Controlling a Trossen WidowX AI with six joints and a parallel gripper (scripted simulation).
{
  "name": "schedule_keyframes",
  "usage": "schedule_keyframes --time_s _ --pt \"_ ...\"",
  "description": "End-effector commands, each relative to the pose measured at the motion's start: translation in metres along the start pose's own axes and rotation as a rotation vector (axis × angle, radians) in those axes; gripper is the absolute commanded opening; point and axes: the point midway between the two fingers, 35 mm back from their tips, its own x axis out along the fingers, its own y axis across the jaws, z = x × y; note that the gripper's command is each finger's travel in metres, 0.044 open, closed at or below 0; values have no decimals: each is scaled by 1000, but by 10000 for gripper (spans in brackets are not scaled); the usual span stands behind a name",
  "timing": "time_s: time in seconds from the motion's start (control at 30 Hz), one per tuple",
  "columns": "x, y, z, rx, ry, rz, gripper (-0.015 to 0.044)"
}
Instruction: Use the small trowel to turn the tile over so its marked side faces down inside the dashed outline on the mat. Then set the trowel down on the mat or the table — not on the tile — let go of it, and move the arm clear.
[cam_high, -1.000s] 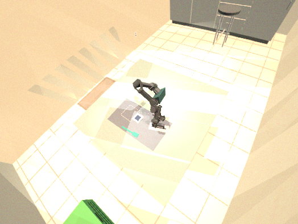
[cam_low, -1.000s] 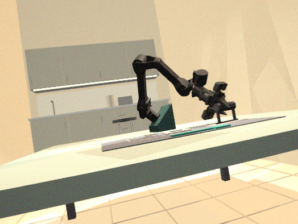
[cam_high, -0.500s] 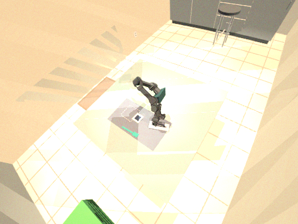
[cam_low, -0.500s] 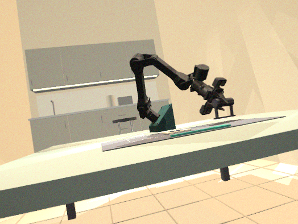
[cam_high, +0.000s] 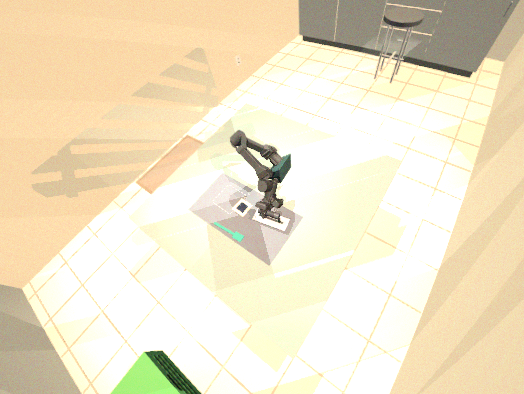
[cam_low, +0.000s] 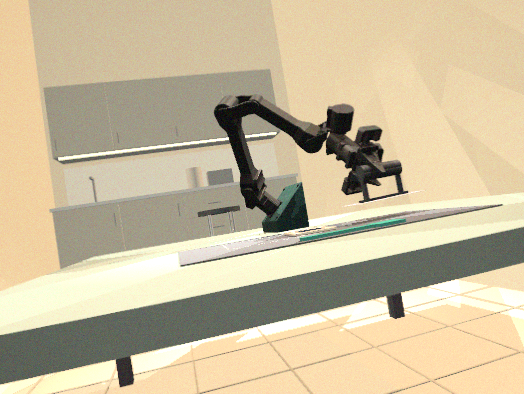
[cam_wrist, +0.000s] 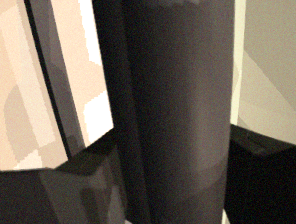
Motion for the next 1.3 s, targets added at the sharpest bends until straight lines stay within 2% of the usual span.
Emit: schedule_keyframes --time_s 0.0,0.17,1.27 --pt "-1 -5 -30 109 65 -23 0" --pt "-1 -1 -58 198 132 -27 0" --pt "26 29 -59 197 134 -28 0"
